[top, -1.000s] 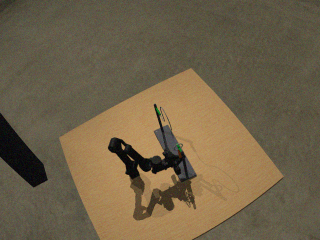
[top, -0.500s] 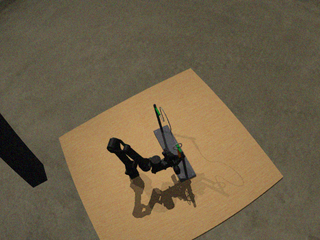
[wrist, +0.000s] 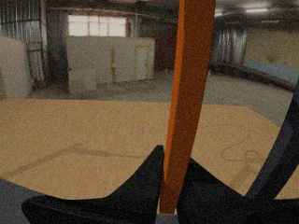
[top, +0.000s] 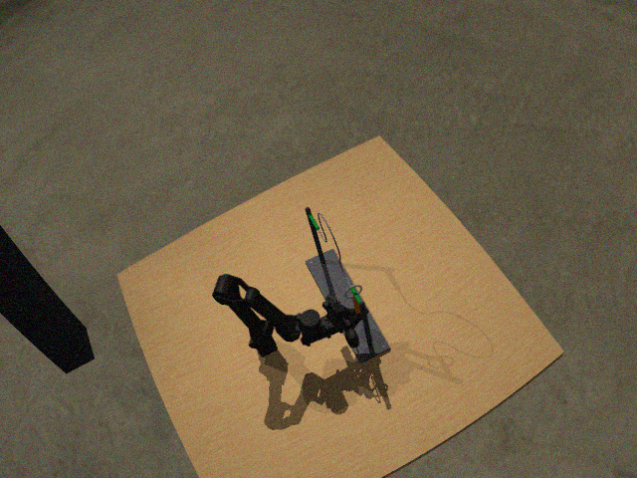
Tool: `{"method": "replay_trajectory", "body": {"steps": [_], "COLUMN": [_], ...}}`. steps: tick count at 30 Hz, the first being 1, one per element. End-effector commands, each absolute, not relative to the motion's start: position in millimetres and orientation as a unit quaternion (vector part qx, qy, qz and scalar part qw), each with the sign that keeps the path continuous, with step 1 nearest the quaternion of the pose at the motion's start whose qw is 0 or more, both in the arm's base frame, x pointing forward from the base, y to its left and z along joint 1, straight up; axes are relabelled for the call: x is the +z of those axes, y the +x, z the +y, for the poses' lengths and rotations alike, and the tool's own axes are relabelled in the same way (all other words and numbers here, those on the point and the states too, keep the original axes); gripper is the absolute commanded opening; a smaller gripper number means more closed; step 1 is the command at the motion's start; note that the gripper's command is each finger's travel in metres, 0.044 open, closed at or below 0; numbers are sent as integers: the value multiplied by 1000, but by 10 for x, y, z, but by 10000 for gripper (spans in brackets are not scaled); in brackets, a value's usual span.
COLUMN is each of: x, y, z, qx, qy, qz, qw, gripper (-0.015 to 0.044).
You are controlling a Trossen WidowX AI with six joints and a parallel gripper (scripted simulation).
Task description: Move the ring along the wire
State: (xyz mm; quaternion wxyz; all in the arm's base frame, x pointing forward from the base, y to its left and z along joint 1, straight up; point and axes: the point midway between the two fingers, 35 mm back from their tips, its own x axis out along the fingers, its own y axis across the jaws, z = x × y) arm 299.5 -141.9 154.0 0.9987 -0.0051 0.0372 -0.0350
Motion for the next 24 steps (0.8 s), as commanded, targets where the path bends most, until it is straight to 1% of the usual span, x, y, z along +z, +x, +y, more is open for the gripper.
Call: {"method": "replay_trajectory", "body": {"steps": [1,24], "x": [1553,1555], "y": [2995,3013], "z": [-1422,-1246], "qx": [-36,-30], "qy": [-5,-4], "qz": [36,39], "qw": [999,999], "gripper": [-150,-150]}}
